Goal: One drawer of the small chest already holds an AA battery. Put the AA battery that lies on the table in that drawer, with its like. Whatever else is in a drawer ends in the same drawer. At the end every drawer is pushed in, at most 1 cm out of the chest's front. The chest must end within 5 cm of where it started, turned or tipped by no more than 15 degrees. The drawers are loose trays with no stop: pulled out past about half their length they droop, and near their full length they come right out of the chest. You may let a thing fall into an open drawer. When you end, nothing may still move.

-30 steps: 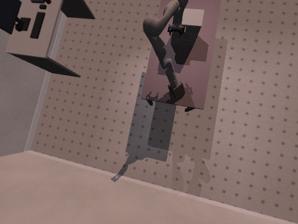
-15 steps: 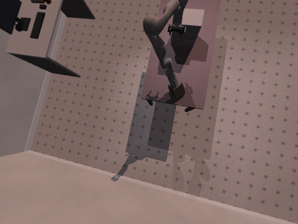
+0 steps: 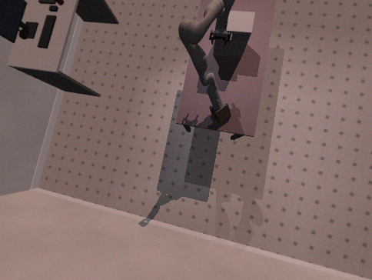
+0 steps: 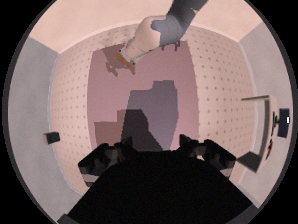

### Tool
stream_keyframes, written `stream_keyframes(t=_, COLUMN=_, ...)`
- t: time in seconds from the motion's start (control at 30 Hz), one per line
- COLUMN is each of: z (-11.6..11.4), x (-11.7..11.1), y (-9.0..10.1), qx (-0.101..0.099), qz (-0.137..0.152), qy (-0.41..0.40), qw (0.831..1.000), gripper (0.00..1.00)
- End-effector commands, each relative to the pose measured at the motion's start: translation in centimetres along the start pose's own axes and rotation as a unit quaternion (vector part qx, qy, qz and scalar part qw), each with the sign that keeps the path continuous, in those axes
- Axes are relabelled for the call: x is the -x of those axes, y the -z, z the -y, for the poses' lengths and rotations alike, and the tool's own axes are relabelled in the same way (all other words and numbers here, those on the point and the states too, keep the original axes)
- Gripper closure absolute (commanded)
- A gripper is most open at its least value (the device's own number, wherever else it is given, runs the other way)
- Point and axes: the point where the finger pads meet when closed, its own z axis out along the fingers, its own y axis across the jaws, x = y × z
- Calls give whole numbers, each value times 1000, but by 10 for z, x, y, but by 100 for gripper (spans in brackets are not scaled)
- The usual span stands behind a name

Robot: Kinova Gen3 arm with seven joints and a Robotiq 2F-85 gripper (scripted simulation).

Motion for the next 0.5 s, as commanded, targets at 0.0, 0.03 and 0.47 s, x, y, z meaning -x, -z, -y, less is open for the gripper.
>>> stream_keyframes(t=0.0, z=0, x=0, y=0, qx=0, qz=1, qy=0, qw=1000, gripper=0)
stream_keyframes(t=0.03, z=0, x=0, y=0, qx=0, qz=1, qy=0, qw=1000, gripper=0)
stream_keyframes(t=0.47, z=8, x=-26, y=0, qx=0, qz=1, qy=0, qw=1000, gripper=0)
